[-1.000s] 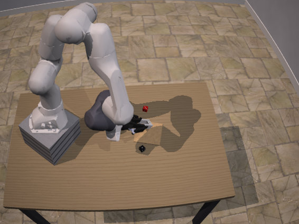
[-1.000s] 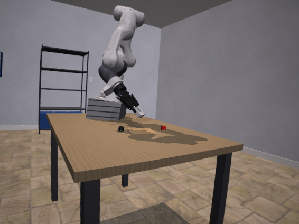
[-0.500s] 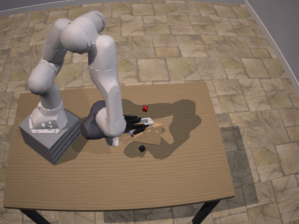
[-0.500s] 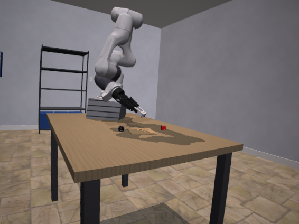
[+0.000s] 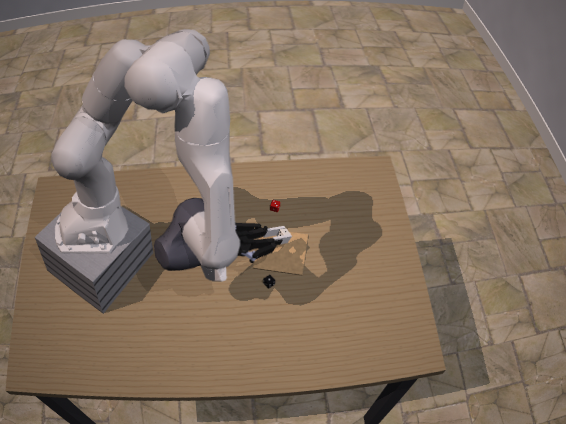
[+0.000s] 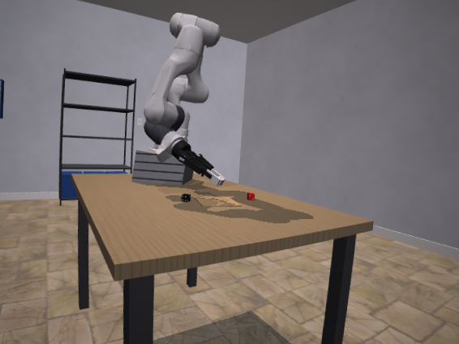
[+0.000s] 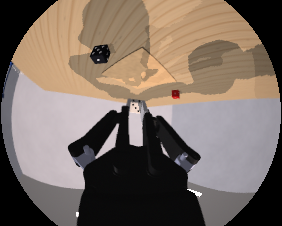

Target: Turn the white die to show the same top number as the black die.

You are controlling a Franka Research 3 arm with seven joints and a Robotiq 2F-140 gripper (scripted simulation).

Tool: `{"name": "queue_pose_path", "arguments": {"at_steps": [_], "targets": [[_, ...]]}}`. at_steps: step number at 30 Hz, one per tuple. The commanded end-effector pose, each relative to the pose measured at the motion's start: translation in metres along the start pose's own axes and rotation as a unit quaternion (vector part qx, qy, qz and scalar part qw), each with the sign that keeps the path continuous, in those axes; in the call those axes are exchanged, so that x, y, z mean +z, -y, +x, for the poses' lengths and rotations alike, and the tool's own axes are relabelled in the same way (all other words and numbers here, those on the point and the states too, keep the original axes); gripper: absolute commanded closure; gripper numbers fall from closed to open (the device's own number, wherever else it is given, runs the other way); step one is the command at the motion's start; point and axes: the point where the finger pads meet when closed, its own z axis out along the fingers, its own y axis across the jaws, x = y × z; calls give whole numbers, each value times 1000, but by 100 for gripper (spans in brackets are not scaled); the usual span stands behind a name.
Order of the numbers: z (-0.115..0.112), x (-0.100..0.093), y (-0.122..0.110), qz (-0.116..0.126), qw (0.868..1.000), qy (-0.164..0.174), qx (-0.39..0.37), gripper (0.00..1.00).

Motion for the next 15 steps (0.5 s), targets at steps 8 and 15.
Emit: {"name": "queue_pose_path", "arguments": {"at_steps": [8,15], "targets": [[28,18,1,1,1000,5,-13,87],[37,23,2,1,1000,5,-13,87]]}}
